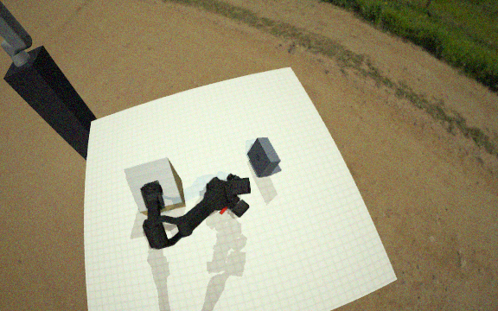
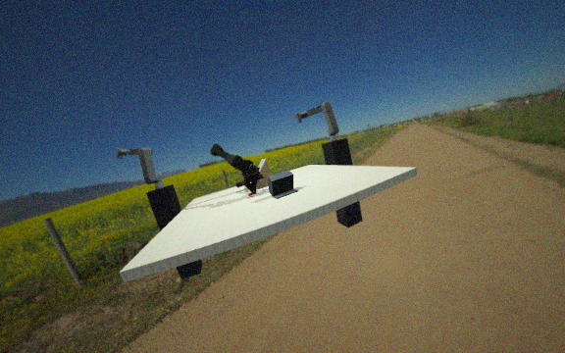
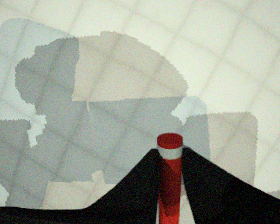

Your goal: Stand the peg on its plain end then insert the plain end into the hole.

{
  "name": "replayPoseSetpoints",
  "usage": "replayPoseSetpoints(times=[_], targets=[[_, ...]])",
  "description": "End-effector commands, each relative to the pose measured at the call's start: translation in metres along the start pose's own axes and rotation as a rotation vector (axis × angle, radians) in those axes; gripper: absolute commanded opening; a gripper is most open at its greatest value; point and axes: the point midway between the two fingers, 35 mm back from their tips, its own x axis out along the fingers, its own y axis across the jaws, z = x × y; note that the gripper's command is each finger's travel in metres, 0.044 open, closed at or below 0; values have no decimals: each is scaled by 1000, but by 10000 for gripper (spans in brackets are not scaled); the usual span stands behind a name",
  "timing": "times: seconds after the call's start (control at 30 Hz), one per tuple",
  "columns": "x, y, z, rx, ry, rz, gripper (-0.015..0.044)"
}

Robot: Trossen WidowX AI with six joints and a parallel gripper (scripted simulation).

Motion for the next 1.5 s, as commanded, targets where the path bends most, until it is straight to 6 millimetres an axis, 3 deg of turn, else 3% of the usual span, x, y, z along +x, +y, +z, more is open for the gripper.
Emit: replayPoseSetpoints(times=[0.0,1.47], targets=[[-2,2,-2,-7,-28,4,51],[-24,2,-21,-10,-409,6,51]])
